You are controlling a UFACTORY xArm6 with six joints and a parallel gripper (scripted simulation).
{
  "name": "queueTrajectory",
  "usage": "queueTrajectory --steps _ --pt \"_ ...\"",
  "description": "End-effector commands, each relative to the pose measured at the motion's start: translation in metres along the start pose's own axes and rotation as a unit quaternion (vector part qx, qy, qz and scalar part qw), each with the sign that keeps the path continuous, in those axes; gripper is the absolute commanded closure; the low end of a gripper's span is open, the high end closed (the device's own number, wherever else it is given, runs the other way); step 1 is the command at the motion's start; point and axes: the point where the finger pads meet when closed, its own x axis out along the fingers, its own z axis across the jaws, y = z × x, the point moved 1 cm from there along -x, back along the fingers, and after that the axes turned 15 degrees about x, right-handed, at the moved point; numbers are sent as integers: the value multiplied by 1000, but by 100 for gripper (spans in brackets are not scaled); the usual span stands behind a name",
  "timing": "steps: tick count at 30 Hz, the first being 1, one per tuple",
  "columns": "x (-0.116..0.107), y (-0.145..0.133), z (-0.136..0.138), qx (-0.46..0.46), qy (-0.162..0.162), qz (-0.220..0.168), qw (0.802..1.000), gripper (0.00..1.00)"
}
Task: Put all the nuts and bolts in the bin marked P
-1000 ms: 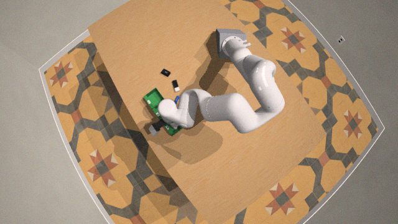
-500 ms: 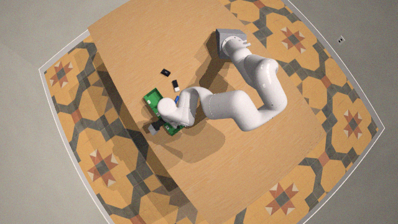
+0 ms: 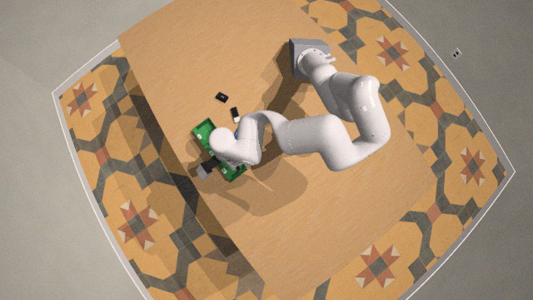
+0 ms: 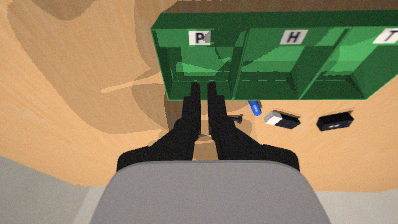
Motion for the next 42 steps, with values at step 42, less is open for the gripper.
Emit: queueTrajectory --steps 42 --pt "-48 -42 21 209 2 -4 978 70"
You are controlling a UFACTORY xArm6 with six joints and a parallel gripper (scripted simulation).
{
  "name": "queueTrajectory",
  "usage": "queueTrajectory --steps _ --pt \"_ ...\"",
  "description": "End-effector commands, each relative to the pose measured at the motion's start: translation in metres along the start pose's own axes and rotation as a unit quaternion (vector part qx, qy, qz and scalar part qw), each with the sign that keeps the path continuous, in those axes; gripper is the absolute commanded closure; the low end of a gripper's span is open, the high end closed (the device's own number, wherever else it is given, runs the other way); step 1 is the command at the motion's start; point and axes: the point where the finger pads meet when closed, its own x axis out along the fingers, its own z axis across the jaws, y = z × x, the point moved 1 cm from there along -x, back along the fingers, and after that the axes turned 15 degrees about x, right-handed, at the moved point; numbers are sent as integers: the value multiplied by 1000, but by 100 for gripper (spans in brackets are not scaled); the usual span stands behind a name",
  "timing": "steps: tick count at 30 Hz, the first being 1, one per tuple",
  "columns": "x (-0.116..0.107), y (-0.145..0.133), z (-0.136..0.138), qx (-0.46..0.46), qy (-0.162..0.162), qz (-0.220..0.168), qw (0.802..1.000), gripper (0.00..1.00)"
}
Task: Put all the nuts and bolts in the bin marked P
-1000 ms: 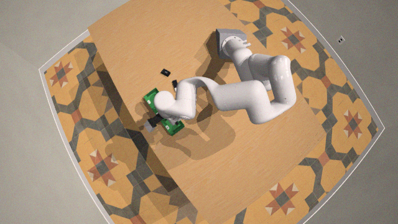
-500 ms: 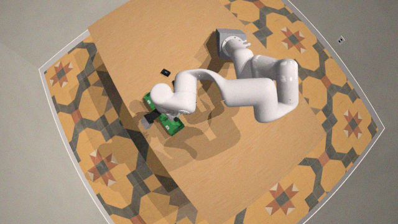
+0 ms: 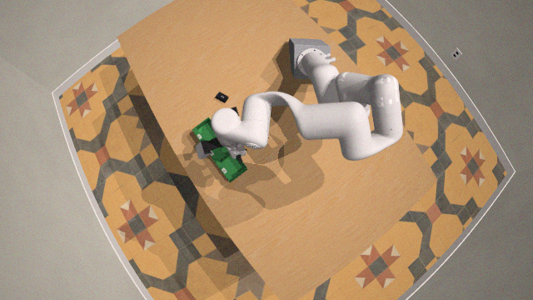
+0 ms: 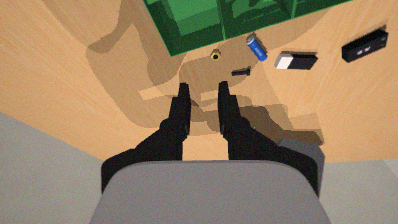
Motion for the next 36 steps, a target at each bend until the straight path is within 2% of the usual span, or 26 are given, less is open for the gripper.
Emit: queueTrajectory --steps 1,7,11,13,14,20,28,30,31,36 --pt "33 -11 11 78 -1 5 997 70" --pt "77 -29 29 174 0 1 985 70" --pt "77 -29 30 237 0 -2 971 70" --pt "77 -29 30 237 0 -2 971 70" --pt "77 -29 30 281 1 -2 960 70" --pt "77 -29 30 357 5 0 934 70" --pt "77 -30 30 468 11 0 884 70" --pt "77 -30 30 468 11 0 884 70" --pt "77 -30 30 507 12 0 862 70" --pt "77 -30 30 561 13 1 828 70"
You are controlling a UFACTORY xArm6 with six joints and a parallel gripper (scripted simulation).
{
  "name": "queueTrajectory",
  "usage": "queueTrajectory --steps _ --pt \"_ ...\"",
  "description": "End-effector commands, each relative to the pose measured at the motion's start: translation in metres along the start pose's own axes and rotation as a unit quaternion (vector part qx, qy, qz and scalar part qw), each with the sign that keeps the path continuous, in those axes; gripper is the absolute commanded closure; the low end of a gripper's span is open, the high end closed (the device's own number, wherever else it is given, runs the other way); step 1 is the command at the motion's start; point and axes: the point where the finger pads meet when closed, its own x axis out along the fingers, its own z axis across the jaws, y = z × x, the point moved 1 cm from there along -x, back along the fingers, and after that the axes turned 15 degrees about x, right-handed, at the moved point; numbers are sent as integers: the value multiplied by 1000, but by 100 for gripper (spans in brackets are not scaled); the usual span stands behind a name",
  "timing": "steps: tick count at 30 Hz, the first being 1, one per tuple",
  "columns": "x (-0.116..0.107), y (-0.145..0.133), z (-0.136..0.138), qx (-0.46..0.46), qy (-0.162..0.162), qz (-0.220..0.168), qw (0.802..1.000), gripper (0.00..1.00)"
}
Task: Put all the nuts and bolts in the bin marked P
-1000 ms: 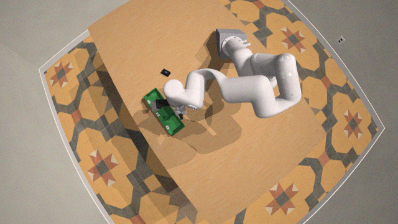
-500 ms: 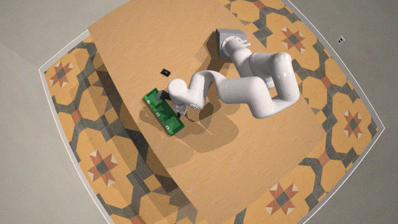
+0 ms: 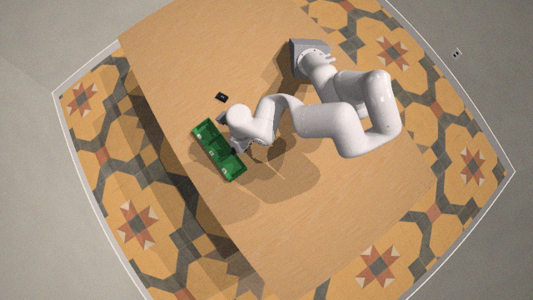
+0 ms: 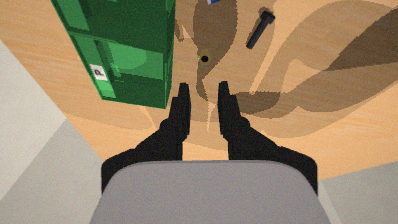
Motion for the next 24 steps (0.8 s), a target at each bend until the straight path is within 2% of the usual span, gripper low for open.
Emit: queueTrajectory --steps 1,9,11,12,24 --pt "-1 0 -1 78 0 7 997 70" --pt "-1 -1 -1 195 0 13 981 70" --pt "-1 -1 -1 195 0 13 981 70" --pt "-1 -1 -1 236 -1 19 972 70" --pt "-1 -1 -1 237 -1 19 971 70"
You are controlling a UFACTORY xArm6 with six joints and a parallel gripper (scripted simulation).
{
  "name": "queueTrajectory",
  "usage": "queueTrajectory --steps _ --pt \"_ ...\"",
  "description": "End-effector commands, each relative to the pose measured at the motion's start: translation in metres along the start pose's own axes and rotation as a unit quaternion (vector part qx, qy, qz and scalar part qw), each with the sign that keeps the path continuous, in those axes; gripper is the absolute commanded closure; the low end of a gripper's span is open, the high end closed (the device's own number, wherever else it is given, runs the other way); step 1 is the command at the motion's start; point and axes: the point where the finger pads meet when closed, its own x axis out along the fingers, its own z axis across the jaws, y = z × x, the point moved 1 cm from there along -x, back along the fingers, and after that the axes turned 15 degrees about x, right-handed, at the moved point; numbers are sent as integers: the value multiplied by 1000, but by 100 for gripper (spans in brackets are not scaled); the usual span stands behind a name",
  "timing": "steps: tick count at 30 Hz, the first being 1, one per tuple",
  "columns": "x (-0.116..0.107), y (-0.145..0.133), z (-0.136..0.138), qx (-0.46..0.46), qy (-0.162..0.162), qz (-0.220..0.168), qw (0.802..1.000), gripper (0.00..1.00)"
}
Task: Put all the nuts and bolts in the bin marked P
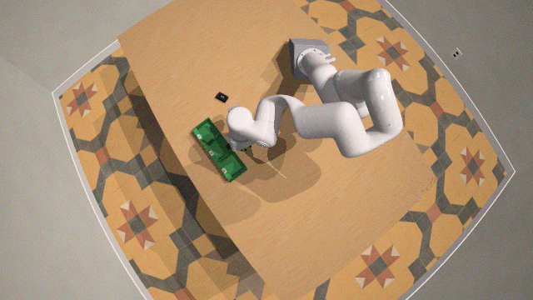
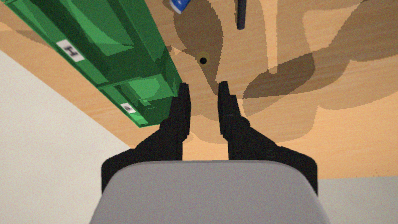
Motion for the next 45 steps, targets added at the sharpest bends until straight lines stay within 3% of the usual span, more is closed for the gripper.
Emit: queueTrajectory --steps 1,23,36,45 --pt "-1 -1 -1 0 1 0 1000 70" --pt "-1 -1 -1 0 1 0 1000 70" --pt "51 -1 -2 0 1 0 1000 70" --pt "57 -1 -2 0 1 0 1000 70"
